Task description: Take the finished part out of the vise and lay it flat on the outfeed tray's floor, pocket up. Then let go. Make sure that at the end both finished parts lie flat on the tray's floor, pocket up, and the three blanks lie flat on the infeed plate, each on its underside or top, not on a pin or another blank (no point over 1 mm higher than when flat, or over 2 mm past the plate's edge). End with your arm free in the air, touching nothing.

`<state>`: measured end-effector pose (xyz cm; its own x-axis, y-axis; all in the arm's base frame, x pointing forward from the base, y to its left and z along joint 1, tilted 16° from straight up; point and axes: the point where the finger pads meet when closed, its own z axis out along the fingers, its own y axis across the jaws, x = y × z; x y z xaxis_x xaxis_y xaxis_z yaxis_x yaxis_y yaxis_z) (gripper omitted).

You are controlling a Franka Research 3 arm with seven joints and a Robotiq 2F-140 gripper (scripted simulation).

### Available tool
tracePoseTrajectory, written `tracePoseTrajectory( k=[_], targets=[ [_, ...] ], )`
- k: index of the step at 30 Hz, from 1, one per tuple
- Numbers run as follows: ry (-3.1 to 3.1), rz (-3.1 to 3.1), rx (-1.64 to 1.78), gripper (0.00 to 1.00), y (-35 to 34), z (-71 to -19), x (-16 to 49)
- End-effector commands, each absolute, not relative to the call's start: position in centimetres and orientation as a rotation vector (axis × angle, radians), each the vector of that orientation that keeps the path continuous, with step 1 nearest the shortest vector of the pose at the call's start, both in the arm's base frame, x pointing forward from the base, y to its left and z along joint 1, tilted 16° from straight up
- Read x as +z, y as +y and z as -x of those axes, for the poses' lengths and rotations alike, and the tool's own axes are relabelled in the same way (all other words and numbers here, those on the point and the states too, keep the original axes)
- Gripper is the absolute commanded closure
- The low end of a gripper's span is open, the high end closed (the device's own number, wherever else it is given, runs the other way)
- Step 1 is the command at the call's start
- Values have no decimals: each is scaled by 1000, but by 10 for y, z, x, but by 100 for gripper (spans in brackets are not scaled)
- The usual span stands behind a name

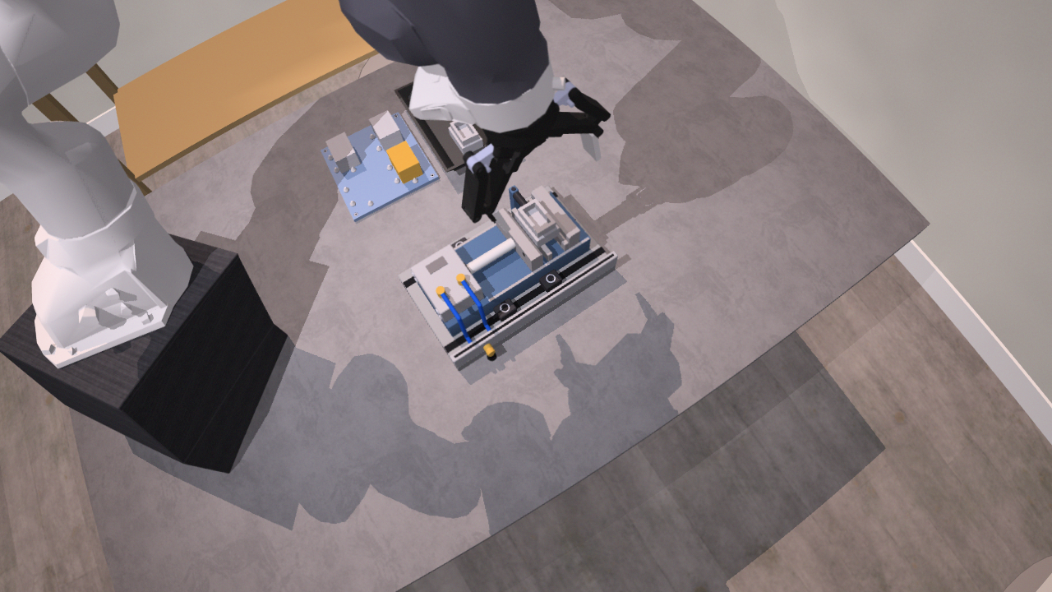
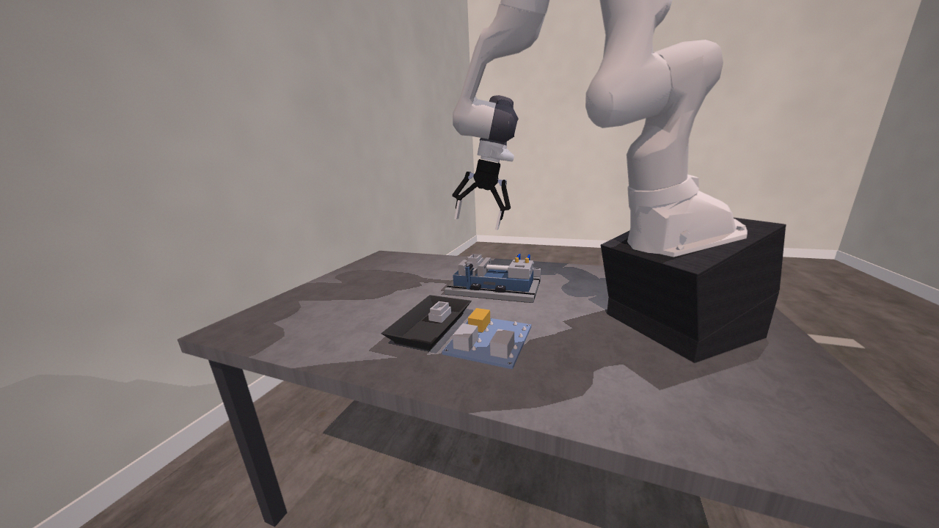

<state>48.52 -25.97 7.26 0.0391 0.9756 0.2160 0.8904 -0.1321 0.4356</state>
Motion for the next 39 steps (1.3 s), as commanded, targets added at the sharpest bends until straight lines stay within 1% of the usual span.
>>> tracePoseTrajectory(
  k=[1, 39],
  targets=[
    [1914, -2162, 697, 0, -259, -486, 74],
    [1939, -2184, 656, 0, -254, -488, 72]
  ],
)
